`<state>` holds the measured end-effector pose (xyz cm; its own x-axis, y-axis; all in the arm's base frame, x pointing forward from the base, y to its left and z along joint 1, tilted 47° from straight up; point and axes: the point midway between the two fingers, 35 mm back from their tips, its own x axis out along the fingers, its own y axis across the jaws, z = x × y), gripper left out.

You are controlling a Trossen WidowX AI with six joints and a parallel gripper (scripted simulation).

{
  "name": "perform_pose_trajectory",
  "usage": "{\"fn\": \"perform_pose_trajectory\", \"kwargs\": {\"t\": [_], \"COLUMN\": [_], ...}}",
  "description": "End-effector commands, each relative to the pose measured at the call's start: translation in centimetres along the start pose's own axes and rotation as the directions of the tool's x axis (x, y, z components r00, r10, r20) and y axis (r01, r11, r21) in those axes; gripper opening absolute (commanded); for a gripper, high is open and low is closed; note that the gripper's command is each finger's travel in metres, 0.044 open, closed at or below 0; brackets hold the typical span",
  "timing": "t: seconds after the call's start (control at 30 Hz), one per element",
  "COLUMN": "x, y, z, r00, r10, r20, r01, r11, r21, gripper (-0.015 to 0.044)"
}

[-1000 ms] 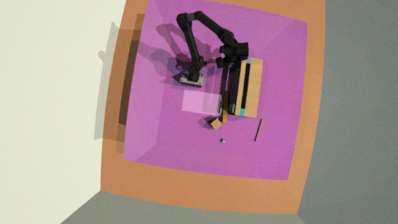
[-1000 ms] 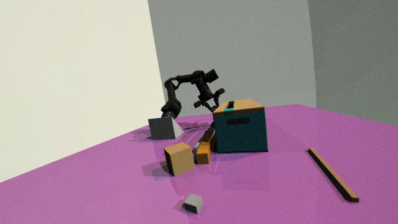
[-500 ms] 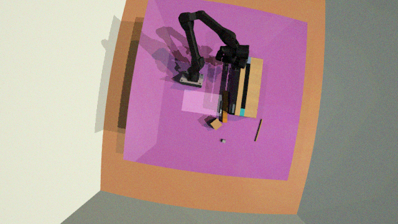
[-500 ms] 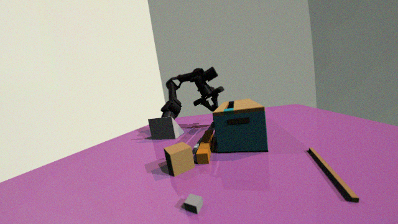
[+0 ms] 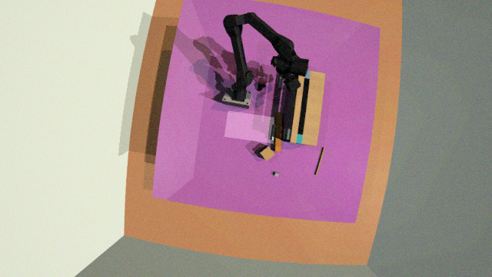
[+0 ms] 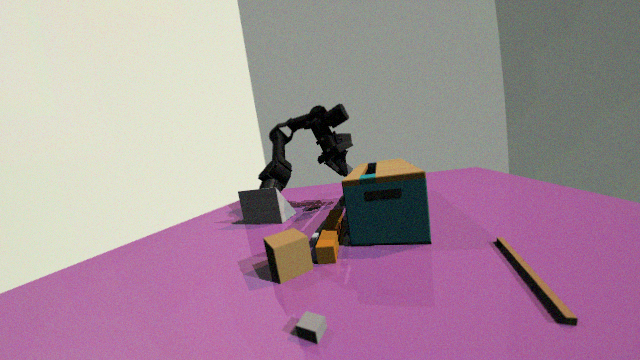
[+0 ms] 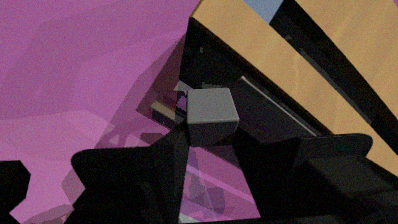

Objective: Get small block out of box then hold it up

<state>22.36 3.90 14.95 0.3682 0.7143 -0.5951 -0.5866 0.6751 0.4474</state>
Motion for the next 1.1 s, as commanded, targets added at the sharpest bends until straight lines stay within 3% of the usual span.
{"fn": "perform_pose_trajectory", "kwargs": {"t": [0.0, 0.23, 0.47, 0.77, 1.07], "x": [-0.3, -0.8, -1.3, -2.1, -2.8], "y": [-0.1, -0.2, -0.2, -0.3, -0.4], "z": [0.1, 0.1, 0.1, 0.2, 0.3], "r00": [1.000, 1.000, 0.999, 0.998, 0.996], "r10": [0.009, 0.022, 0.034, 0.049, 0.062], "r20": [0.005, 0.014, 0.025, 0.043, 0.066], "r01": [-0.010, -0.026, -0.042, -0.059, -0.066], "r11": [0.986, 0.891, 0.714, 0.391, 0.008], "r21": [0.163, 0.452, 0.699, 0.919, 0.998], "gripper": [0.0000, 0.0000, 0.0000, 0.0000, 0.0000]}}
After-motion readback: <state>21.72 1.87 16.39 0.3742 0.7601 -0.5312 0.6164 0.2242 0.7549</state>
